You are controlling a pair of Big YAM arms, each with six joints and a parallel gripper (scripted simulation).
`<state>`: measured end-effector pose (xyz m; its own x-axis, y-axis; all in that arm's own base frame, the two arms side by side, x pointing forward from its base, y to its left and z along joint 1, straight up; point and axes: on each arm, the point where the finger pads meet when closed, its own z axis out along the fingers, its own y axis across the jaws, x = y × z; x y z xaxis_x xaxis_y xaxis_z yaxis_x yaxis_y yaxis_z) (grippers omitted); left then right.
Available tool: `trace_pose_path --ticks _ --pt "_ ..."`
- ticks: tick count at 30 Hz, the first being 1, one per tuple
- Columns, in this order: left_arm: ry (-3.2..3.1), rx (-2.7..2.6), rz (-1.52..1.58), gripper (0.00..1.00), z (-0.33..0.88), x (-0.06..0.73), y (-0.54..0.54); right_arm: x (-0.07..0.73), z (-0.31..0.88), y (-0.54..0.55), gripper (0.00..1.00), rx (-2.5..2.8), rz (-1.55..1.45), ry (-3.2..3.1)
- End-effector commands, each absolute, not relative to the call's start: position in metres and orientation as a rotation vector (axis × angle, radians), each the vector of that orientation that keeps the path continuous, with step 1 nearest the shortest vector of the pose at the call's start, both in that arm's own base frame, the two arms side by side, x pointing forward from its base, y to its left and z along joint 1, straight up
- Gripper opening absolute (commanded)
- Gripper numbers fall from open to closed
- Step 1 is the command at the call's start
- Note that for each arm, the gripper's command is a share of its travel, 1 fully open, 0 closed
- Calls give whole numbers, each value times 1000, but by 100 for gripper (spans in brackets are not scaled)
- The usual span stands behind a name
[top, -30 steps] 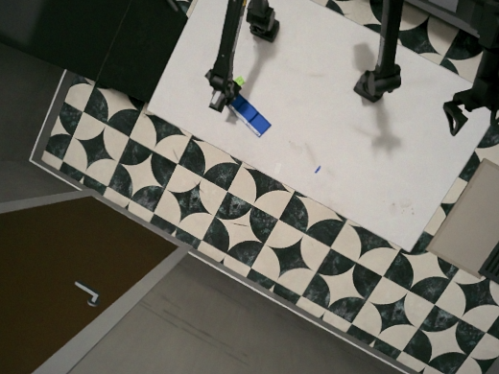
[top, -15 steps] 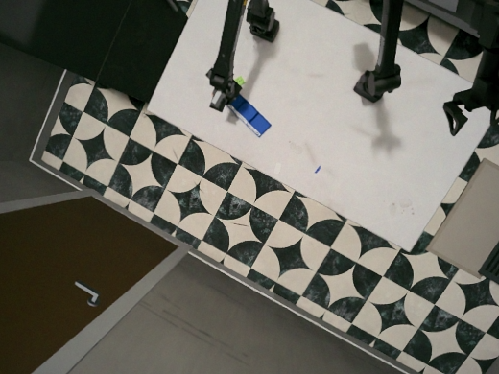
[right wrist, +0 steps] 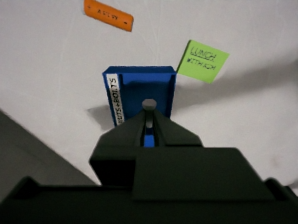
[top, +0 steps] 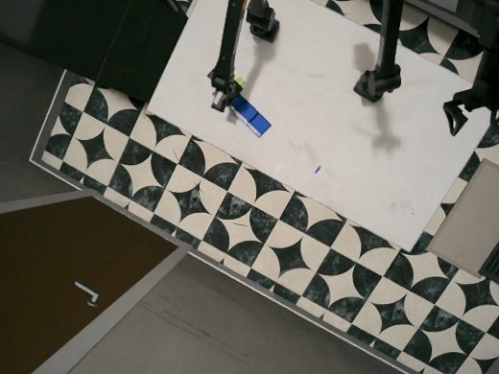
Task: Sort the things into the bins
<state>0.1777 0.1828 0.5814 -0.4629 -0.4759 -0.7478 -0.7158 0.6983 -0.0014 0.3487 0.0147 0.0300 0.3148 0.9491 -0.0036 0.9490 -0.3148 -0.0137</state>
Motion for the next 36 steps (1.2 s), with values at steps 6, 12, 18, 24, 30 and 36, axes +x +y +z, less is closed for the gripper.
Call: trace_pose_path --ticks 6,12,18,24,30,36 --pt "2114 -876 416 100 603 172 172 354 21 12 10 -2560 -8 -1830" --pt "2114 -876 416 100 603 172 172 353 6 12 10 -2556 3 -1827" --pt "2114 -876 416 100 603 172 172 368 11 13 10 -2577 -59 -1842" --pt "2114 -876 416 100 603 172 172 365 8 14 10 -2561 -36 -1845" --pt "2114 -876 416 100 603 172 172 365 8 14 29 -2561 -36 -1845" --pt "2114 -876 416 100 603 172 172 364 8 14 29 -2561 -36 -1845"
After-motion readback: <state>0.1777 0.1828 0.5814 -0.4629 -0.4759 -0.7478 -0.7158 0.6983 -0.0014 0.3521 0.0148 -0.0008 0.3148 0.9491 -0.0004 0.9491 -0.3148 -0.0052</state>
